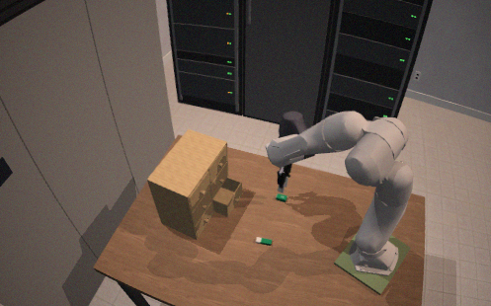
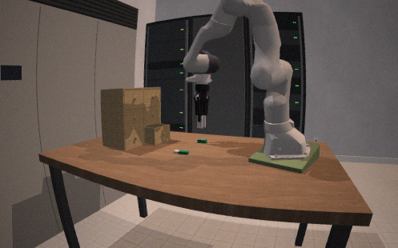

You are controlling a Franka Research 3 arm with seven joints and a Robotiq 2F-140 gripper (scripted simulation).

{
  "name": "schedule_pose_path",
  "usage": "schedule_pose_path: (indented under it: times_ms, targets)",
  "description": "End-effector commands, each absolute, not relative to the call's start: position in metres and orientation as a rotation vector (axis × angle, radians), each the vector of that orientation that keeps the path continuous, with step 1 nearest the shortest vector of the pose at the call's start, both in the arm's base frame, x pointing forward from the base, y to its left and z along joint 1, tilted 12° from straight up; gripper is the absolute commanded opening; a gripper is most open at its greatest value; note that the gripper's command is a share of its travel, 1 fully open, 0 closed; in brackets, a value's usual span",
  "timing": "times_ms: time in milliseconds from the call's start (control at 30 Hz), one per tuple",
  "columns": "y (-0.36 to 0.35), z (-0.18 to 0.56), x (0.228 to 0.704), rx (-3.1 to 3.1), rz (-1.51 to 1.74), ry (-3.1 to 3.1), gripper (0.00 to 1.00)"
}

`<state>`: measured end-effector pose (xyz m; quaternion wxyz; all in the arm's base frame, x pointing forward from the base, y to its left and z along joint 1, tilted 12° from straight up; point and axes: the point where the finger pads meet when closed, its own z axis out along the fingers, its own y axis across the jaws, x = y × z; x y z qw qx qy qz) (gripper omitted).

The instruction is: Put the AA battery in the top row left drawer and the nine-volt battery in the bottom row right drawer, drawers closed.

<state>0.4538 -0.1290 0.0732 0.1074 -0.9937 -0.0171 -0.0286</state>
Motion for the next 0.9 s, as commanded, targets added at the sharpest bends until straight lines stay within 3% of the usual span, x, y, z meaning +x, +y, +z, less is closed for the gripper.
schedule_pose_path:
  times_ms: [0,867]
  targets:
    - [-0.1307,0.0736,0.4552,-2.928,-0.091,-0.076,0.20]
    - [-0.1331,0.0682,0.4551,-2.932,-0.094,-0.168,0.20]
